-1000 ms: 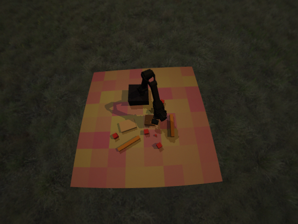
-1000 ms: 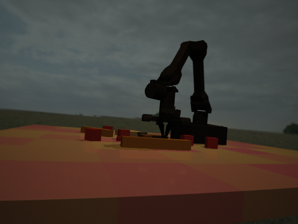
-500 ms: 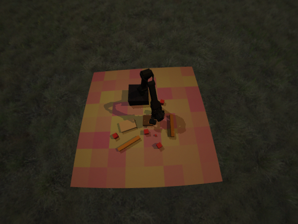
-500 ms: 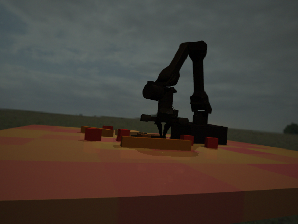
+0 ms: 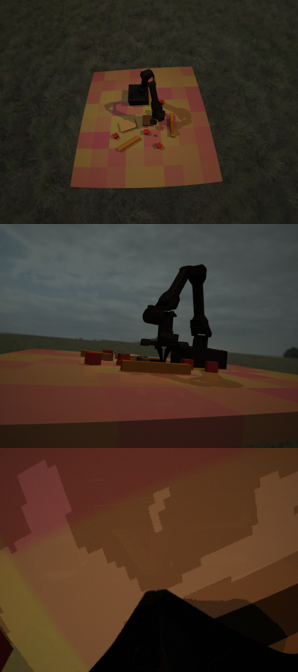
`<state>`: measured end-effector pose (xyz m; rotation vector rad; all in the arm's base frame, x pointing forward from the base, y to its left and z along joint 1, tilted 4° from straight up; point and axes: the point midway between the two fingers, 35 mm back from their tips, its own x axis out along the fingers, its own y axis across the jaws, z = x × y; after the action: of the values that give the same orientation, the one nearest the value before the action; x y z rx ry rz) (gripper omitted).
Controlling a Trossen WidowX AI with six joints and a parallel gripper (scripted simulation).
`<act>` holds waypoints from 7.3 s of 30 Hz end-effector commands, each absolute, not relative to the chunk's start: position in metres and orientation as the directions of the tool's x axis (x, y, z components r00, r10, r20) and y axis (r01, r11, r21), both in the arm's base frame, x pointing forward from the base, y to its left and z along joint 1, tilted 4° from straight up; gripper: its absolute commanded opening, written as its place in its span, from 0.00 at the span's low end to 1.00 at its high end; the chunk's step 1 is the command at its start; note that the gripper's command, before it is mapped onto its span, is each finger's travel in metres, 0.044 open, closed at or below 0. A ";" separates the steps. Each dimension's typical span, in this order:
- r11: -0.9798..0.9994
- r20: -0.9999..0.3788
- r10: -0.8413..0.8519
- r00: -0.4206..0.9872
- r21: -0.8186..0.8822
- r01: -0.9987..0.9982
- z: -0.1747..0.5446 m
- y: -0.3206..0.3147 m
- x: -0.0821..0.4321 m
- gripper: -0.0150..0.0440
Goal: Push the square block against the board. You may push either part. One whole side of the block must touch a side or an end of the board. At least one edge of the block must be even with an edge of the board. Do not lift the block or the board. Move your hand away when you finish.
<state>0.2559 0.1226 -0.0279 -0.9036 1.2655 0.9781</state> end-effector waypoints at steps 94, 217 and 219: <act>0.061 -0.996 0.077 0.044 -0.040 -0.997 -0.033 0.075 0.249 0.25; 0.986 -0.997 0.053 0.063 0.062 0.152 0.022 -0.111 0.338 0.25; 0.973 -0.997 0.052 0.062 0.065 0.220 0.022 -0.120 0.338 0.25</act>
<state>0.3363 -0.1076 0.0222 0.1460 1.5086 -0.0597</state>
